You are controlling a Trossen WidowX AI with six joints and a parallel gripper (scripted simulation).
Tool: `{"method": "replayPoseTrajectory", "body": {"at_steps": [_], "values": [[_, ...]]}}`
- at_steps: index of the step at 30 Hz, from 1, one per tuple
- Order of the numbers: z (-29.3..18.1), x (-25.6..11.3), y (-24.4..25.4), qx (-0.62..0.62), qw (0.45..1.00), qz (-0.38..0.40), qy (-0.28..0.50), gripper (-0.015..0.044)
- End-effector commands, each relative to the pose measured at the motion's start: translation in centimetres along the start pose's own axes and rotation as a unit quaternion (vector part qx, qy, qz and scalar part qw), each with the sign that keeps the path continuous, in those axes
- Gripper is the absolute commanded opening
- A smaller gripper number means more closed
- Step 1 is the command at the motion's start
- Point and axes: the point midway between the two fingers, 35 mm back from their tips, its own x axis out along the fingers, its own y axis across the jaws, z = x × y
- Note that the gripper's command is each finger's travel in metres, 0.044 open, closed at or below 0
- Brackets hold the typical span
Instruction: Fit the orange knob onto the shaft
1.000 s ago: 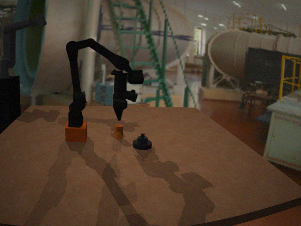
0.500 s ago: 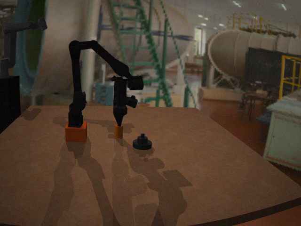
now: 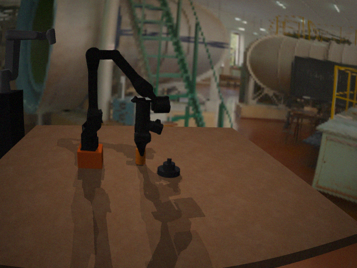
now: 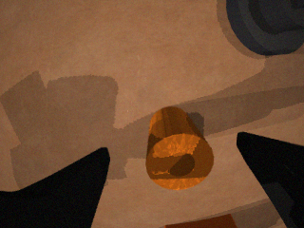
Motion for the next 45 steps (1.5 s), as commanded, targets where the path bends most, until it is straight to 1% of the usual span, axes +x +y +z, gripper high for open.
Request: {"method": "replayPoseTrajectory", "body": {"at_steps": [1,22,31,38,41,44,45], "values": [[-0.1,0.7,-0.1,-0.002,1.0,-0.004,0.004,0.044],[-0.5,3.8,-0.2,-0.002,1.0,-0.004,0.004,0.044],[-0.5,3.8,-0.2,-0.002,1.0,-0.004,0.004,0.0204],[-0.5,3.8,-0.2,-0.002,1.0,-0.004,0.004,0.0157],[-0.3,3.5,-0.2,-0.002,1.0,-0.004,0.004,0.0078],[0.2,2.1,0.0,-0.002,1.0,-0.004,0.004,0.0],[0.4,1.5,0.1,-0.002,1.0,-0.004,0.004,0.0]]}}
